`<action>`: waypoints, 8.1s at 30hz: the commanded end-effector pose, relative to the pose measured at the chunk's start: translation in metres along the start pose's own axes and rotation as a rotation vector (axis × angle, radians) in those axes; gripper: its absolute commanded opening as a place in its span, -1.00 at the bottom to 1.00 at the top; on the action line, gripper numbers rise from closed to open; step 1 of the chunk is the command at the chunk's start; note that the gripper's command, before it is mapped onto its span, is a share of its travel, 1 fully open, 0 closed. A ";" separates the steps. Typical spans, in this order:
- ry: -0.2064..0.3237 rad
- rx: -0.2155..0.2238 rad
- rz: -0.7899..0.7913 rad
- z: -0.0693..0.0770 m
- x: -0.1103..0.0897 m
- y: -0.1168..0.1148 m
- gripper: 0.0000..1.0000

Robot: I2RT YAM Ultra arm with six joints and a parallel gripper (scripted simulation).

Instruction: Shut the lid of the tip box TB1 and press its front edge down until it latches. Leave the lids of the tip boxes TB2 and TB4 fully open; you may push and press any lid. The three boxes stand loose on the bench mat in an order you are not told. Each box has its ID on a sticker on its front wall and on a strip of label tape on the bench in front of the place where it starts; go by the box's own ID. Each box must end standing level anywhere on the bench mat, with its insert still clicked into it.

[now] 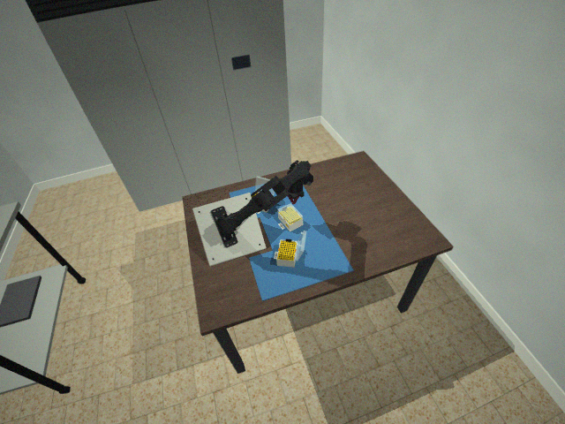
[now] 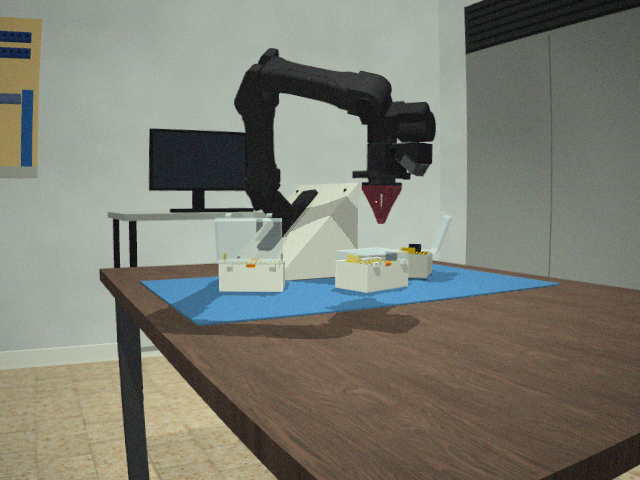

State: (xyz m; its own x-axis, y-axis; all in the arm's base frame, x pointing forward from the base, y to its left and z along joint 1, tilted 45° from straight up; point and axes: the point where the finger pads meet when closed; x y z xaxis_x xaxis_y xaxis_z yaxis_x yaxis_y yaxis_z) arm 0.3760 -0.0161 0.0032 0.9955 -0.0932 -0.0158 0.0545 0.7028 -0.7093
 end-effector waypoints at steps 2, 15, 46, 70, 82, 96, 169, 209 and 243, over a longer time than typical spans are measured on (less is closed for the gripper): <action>-0.023 0.004 0.005 0.008 0.001 0.004 -1.00; -0.023 0.005 0.006 0.032 0.001 0.004 -1.00; -0.023 0.005 0.006 0.063 0.000 0.004 -1.00; -0.023 0.005 0.006 0.063 0.000 0.004 -1.00; -0.023 0.005 0.006 0.063 0.000 0.004 -1.00; -0.023 0.005 0.006 0.063 0.000 0.004 -1.00; -0.022 0.004 0.005 -0.021 -0.055 -0.007 -1.00; -0.022 0.003 0.005 -0.047 -0.054 -0.007 -1.00; -0.022 0.003 0.005 -0.057 -0.054 -0.007 -1.00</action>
State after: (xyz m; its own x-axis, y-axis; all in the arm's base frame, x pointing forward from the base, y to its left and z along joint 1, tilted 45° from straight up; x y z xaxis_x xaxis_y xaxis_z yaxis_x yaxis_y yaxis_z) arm 0.3133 -0.0569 -0.0305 0.9967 -0.0779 -0.0216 0.0397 0.7042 -0.7089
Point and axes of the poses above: the point where the finger pads meet when closed, its own z axis back along the fingers, its own y axis across the jaws, x = y × z, and after that the axes turned 11 degrees about -z, right-handed
